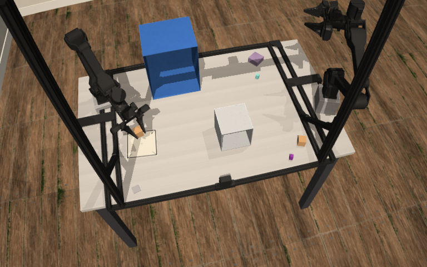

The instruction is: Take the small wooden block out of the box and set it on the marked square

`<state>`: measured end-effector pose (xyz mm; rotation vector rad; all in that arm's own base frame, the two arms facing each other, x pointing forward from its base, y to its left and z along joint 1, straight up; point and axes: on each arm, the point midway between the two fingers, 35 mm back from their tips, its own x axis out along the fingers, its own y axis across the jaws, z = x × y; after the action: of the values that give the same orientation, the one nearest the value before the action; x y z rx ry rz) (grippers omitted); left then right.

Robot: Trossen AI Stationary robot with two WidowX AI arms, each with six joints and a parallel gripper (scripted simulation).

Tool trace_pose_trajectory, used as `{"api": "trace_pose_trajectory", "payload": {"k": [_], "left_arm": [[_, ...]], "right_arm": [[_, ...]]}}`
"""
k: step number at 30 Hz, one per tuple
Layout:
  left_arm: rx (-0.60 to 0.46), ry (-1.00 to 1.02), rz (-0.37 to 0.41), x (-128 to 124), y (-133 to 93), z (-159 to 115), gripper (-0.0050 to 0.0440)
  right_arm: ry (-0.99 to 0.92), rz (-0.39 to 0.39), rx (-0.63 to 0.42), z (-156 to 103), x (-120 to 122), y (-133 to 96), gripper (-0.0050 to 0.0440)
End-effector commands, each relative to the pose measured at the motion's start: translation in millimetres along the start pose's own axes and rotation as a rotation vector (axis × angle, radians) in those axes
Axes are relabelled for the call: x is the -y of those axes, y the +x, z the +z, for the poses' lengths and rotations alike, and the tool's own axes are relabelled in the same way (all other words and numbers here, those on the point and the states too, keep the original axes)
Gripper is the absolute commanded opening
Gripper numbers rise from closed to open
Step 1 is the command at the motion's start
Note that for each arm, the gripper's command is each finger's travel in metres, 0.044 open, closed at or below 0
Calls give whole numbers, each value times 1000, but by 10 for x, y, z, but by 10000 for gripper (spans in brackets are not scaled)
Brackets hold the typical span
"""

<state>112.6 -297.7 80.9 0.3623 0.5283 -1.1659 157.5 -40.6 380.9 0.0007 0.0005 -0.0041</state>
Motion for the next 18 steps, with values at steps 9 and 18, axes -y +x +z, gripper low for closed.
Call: {"api": "trace_pose_trajectory", "payload": {"k": [9, 18], "left_arm": [[-7, 5, -7, 11, 201, -274, 0], [-7, 5, -6, 11, 301, -458, 0]], "right_arm": [[-1, 4, 0, 0, -6, 0, 400], [-1, 4, 0, 0, -6, 0, 400]]}}
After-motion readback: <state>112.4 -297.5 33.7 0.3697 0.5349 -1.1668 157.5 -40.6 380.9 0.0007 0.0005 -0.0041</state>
